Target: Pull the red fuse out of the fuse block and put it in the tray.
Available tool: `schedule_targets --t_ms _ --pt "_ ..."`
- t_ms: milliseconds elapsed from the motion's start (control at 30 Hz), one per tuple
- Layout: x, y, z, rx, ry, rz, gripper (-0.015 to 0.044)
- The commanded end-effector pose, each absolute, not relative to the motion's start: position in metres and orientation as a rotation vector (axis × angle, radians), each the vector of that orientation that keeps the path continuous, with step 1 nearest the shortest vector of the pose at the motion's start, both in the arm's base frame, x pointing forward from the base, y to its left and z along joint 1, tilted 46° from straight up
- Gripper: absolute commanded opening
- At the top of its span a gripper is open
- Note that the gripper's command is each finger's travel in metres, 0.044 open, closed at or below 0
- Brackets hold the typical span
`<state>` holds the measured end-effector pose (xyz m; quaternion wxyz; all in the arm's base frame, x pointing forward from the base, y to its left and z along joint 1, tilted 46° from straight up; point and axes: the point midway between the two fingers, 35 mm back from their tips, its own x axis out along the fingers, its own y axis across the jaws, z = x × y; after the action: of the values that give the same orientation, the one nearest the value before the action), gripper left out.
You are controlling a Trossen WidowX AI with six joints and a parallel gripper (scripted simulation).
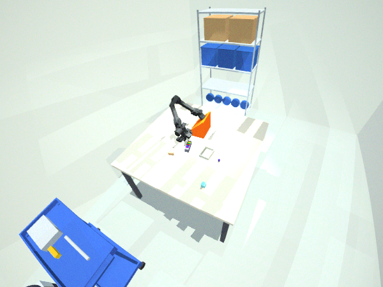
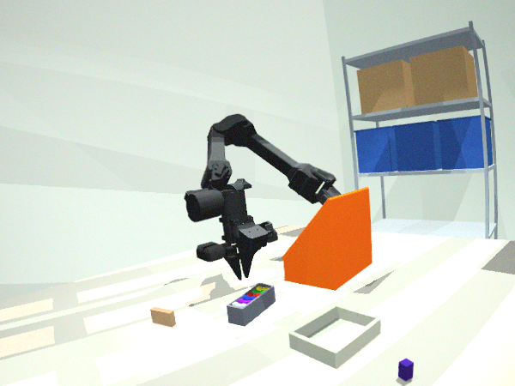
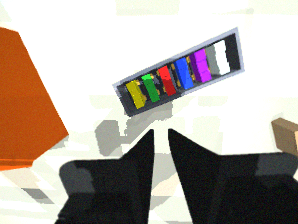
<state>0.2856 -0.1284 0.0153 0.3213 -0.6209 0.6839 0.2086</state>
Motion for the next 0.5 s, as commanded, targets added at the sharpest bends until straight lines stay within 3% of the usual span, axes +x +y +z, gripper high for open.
schedule_targets --t_ms 0,467 --pt "0.2999 -0.0833 -0.0093 -1.89 1.733 0.894 0.0068" --pt "0.3014 -0.0863 -0.0081 -1.894 1.731 0.899 0.0068"
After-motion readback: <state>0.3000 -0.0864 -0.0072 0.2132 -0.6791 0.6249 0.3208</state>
